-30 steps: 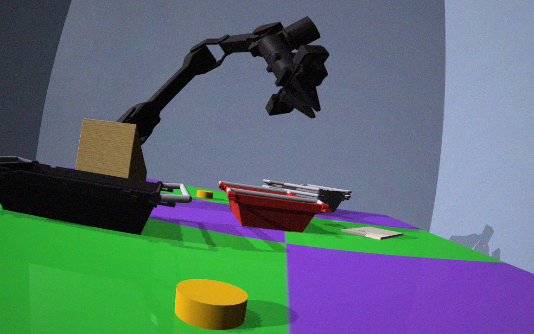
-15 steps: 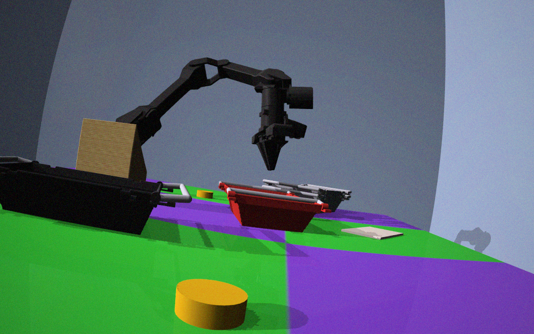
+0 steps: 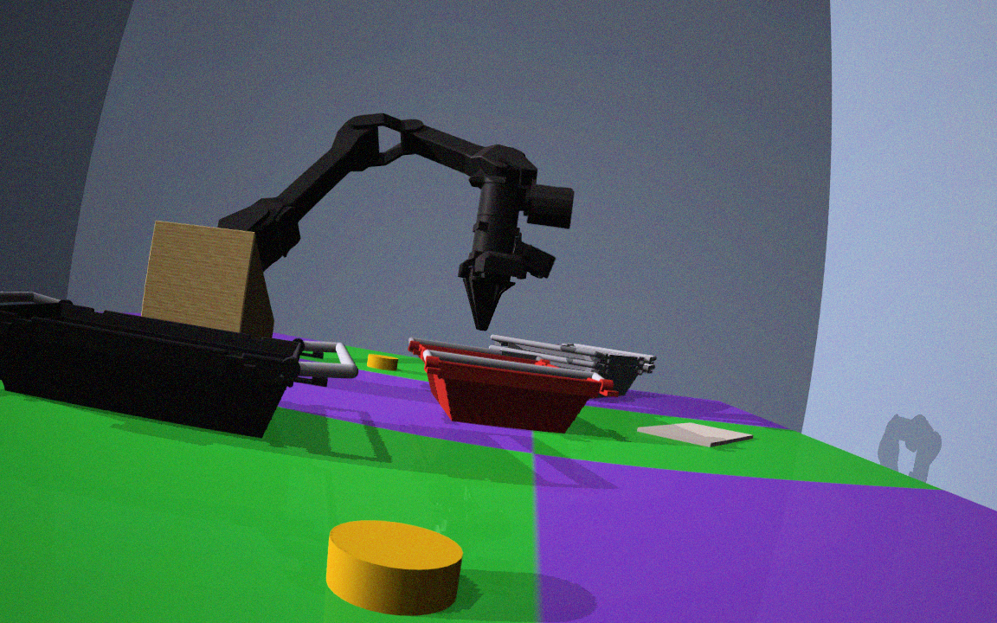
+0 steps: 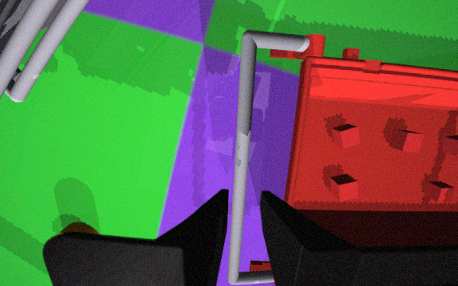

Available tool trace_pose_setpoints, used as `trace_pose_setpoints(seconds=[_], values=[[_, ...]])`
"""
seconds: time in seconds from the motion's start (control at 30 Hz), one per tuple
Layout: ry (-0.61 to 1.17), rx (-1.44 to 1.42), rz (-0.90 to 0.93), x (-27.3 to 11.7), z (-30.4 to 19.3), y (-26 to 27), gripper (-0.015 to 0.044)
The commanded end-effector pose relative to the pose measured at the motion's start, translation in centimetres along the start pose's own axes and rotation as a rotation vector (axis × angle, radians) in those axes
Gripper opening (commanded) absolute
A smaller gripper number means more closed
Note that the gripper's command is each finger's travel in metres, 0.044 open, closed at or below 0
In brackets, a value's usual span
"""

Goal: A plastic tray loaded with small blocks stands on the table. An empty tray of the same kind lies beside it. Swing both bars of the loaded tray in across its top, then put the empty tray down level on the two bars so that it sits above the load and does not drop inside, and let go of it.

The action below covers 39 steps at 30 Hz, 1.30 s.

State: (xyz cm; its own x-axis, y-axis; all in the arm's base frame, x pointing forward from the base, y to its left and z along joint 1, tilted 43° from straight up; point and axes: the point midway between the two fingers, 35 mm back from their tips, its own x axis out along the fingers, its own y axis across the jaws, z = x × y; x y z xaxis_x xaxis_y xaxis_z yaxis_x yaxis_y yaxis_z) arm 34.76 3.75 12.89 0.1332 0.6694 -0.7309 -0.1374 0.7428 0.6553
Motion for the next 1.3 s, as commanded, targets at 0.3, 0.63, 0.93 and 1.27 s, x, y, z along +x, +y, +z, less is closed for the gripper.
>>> trace_pose_setpoints(seconds=[0.3, 0.63, 0.93, 1.27], values=[[0.006, 0.008, 0.008, 5.1, -0.3, 0.2, 0.0087], [0.007, 0.008, 0.007, 3.7, -0.3, -0.7, 0.0087], [0.007, 0.008, 0.006, 1.9, -0.3, -2.6, 0.0087], [0.007, 0.008, 0.005, 2.0, -0.4, -5.1, 0.0087]])
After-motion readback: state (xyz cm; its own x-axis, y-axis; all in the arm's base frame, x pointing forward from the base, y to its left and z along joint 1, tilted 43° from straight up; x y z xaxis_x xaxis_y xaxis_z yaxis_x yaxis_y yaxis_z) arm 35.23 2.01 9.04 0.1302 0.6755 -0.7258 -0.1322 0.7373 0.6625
